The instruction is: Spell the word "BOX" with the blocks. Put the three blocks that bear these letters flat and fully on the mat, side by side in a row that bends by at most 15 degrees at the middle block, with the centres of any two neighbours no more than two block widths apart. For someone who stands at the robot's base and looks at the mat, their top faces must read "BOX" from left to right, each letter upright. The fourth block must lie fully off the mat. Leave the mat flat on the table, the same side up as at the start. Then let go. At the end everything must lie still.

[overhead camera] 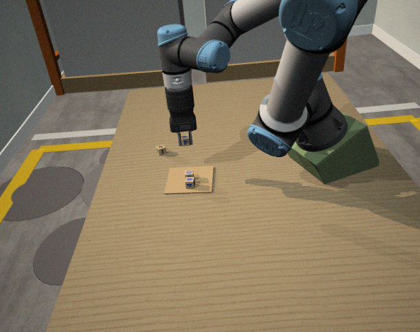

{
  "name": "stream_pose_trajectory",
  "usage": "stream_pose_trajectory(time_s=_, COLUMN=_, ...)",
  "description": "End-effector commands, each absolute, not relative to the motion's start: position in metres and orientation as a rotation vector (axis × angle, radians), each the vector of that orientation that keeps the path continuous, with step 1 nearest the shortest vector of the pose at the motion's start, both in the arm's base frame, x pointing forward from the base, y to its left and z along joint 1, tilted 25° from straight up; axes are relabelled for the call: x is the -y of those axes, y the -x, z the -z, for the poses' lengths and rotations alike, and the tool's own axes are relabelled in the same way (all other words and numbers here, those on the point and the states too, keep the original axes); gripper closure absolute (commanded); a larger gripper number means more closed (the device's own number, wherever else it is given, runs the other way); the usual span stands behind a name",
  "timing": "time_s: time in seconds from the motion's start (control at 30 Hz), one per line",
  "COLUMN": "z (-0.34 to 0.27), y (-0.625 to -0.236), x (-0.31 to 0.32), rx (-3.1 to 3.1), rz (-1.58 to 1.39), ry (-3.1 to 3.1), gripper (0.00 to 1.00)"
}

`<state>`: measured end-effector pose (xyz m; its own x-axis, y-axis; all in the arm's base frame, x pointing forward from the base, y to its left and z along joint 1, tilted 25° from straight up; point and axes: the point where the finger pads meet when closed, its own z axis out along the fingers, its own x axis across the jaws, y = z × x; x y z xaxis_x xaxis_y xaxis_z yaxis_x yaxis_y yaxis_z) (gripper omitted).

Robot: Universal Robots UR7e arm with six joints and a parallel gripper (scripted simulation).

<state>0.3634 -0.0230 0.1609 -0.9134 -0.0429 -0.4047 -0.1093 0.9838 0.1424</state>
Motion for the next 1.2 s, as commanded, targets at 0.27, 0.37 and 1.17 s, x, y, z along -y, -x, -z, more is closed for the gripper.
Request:
stream_pose_trajectory(time_s=0.27, z=-0.161, y=-0.364, x=0.023, rx=-2.717, rz=-0.225, ry=0.111, gripper=0.51)
stream_pose_trajectory(time_s=0.37, z=-0.161, y=-0.364, x=0.023, rx=-2.717, rz=-0.225, ry=0.111, gripper=0.51)
stream_pose_trajectory(time_s=1.17, z=-0.113, y=-0.384, x=0.014, rx=-2.717, rz=-0.225, ry=0.111, gripper=0.51)
